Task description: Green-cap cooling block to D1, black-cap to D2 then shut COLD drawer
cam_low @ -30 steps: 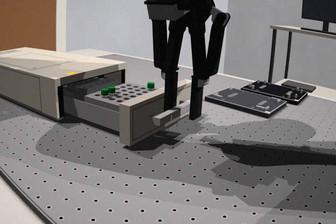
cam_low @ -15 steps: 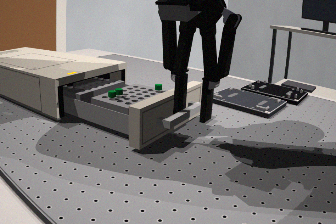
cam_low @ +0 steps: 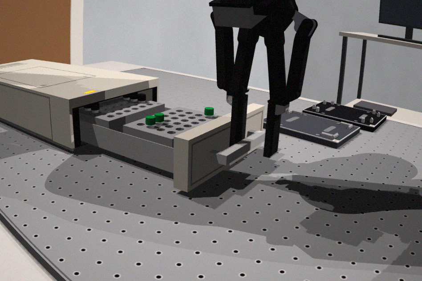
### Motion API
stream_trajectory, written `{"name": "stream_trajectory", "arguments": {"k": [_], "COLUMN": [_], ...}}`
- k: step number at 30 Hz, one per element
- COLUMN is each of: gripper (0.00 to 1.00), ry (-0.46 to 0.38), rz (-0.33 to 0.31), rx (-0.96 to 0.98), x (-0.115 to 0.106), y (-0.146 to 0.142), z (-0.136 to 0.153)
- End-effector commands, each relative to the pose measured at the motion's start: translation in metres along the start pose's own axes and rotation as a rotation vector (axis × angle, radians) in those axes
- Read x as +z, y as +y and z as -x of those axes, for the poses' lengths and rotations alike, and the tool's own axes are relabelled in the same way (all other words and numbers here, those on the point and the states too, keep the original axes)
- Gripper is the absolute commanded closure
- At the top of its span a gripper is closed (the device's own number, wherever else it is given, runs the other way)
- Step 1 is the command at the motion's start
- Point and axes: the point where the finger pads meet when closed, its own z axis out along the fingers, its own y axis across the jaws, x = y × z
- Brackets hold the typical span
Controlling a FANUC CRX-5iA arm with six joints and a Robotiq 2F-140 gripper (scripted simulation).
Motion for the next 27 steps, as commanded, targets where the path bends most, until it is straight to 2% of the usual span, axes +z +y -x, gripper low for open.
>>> {"name": "stream_trajectory", "arguments": {"k": [1,27], "gripper": [0.66,0.66], "ry": [0.001,0.001], "rz": [0.001,0.001], "rx": [0.0,0.0], "x": [0.0,0.0], "y": [-0.003,-0.032], "z": [0.0,0.0]}}
